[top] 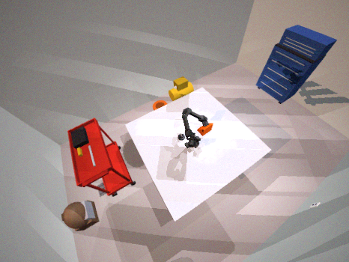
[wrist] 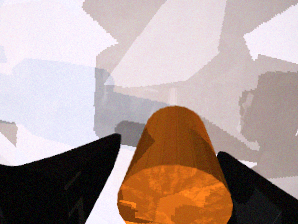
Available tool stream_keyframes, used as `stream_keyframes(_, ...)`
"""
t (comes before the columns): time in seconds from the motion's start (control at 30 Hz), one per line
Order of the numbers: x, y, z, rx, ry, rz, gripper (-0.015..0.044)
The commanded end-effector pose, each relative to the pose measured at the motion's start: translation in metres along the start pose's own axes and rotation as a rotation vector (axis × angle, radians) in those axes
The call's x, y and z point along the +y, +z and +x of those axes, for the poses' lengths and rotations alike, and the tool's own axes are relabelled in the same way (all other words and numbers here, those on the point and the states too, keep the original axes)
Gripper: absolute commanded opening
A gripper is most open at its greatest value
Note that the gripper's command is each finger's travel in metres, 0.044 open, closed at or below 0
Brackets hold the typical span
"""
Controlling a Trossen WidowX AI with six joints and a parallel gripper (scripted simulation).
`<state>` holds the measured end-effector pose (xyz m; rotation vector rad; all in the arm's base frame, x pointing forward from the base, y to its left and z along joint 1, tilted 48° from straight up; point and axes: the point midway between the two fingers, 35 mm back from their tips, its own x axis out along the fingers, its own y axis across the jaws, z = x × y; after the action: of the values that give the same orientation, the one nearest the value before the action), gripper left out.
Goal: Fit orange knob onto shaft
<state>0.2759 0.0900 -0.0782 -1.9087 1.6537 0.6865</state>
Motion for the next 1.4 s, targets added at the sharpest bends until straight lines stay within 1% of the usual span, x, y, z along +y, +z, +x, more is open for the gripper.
stream_keyframes(0.0, -0.002, 0.003, -0.05, -0.015, -0.019, 0.003, 0.0371)
stream_keyframes(0.07, 0.0, 0.002, -0.072, -0.013, -0.021, 0.003, 0.0424)
stream_keyframes(0.1, 0.0, 0.002, -0.074, -0.013, -0.021, 0.002, 0.044)
stream_keyframes(0.33, 0.0, 0.002, -0.073, -0.013, -0.021, 0.002, 0.044)
stream_keyframes(0.43, 0.0, 0.002, -0.06, -0.013, -0.022, 0.003, 0.044)
stream_keyframes(1.37, -0.002, 0.003, -0.018, -0.011, -0.02, -0.007, 0.044)
